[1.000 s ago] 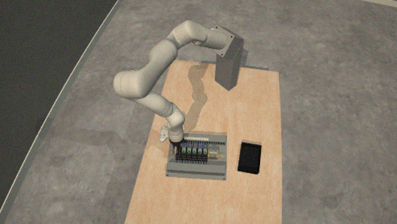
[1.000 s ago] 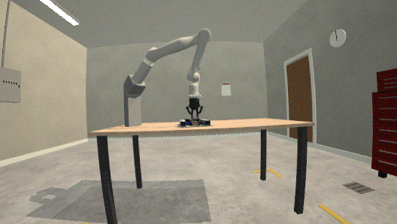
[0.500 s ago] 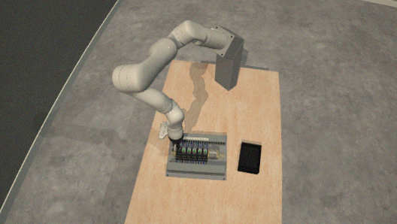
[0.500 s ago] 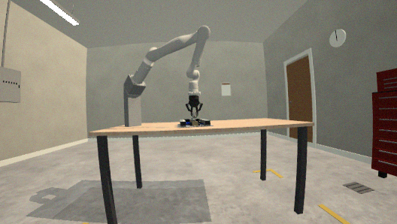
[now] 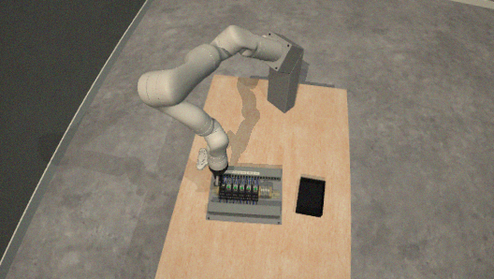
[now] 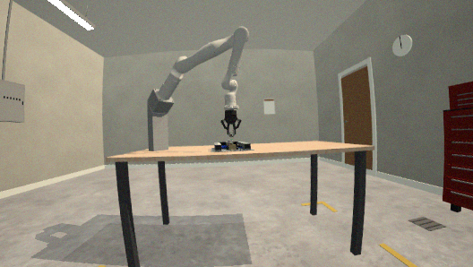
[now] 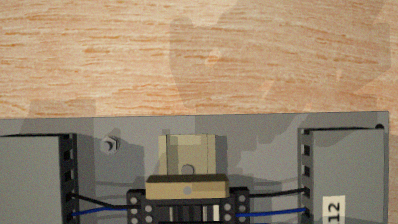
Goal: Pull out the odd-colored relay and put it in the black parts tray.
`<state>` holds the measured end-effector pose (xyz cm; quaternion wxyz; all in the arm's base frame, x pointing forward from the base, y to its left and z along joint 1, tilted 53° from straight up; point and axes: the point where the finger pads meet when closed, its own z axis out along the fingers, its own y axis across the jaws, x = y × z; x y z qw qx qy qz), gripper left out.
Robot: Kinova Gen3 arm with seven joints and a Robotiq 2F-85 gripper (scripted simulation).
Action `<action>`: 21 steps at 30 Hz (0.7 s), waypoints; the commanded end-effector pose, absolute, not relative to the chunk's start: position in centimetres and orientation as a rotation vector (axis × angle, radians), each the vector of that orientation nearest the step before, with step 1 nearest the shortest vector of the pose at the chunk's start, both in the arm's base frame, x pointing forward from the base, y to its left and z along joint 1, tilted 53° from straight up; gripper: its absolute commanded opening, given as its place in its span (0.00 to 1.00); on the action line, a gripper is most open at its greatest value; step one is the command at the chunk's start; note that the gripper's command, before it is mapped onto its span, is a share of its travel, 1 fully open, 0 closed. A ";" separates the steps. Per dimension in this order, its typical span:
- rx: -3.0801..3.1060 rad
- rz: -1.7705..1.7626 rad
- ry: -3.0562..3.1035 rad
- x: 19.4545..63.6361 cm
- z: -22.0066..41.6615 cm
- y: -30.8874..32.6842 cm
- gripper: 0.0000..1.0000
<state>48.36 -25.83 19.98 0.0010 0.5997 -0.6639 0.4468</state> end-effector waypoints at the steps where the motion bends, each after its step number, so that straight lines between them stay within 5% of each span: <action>1: 1.899 1.396 -2.078 48.1 20.3 -25.0 0.00; 21: 1.899 1.396 -2.078 47.1 21.3 -24.0 0.00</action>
